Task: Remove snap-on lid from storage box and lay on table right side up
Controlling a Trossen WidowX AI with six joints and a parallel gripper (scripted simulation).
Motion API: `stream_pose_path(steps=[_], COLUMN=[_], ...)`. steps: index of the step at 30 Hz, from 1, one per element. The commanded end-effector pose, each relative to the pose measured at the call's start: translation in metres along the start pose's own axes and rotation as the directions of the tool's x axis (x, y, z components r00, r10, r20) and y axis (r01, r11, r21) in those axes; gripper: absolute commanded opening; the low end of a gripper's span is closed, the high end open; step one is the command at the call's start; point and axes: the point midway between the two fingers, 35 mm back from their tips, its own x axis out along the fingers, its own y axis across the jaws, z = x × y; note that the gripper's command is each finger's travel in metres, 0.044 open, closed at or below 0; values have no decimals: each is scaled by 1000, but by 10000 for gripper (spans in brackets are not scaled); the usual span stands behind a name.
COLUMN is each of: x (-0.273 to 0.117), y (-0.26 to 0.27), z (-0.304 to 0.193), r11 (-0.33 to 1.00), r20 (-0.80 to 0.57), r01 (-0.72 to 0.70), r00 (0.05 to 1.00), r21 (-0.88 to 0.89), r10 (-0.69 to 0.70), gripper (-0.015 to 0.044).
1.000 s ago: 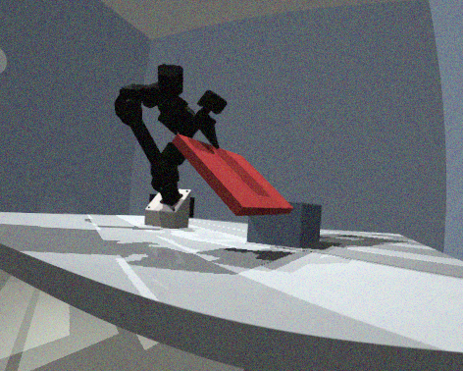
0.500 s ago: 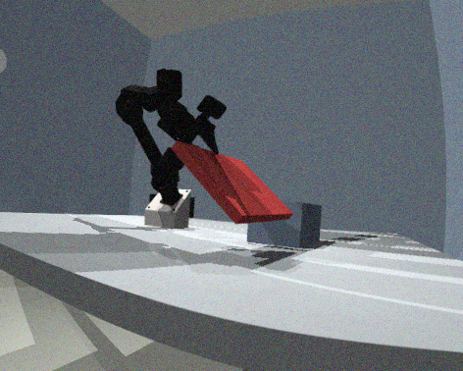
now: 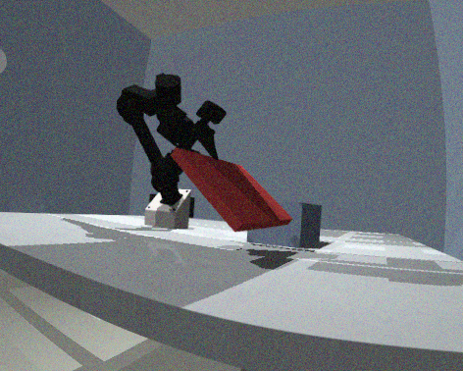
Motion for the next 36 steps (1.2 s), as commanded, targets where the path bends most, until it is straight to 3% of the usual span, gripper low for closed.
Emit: stream_pose_path(steps=[1,36], x=[2,20], y=[0,-21], z=[0,0], r11=[1000,1000], r20=[-2,-1], r01=[-12,-12], r00=[1000,1000], r21=[-4,-6], r10=[12,12], gripper=[0,0])
